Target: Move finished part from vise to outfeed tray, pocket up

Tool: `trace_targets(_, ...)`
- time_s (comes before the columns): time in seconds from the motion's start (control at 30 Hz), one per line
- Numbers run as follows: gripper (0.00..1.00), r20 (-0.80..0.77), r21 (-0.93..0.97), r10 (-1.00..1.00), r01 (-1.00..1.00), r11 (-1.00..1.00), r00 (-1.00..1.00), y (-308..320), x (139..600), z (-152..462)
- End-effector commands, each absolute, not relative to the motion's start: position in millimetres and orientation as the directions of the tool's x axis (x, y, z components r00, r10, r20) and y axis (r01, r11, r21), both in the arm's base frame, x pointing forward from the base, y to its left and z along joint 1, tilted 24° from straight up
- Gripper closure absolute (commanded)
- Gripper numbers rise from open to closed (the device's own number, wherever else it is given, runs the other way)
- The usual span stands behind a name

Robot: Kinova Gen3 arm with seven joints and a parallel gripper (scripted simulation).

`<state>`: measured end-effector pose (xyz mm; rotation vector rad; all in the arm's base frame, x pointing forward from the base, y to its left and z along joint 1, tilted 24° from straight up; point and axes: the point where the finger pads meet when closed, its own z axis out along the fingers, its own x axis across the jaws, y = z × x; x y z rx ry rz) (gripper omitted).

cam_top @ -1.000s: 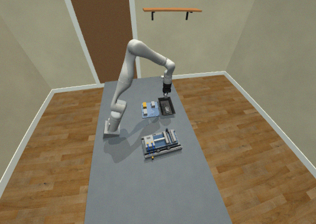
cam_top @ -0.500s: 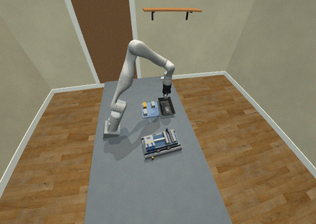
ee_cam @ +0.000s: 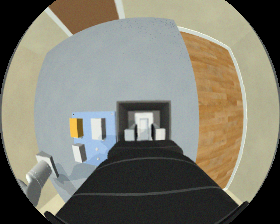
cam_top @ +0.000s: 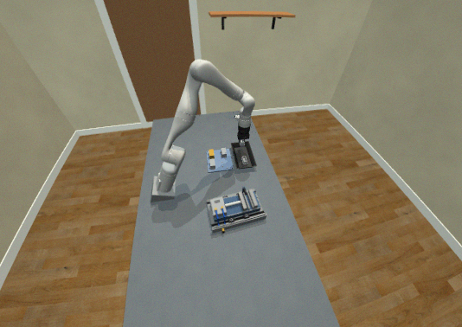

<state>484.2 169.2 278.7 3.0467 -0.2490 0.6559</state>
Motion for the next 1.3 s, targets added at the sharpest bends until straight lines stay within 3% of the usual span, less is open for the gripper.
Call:
trace_targets(0.0,1.0,0.408,-0.011,-0.159,-0.169,-0.986,0.899,163.6,487.4,271.6)
trace_targets(1.27,1.0,0.408,-0.011,-0.159,-0.169,-0.986,0.899,160.9,507.0,229.0)
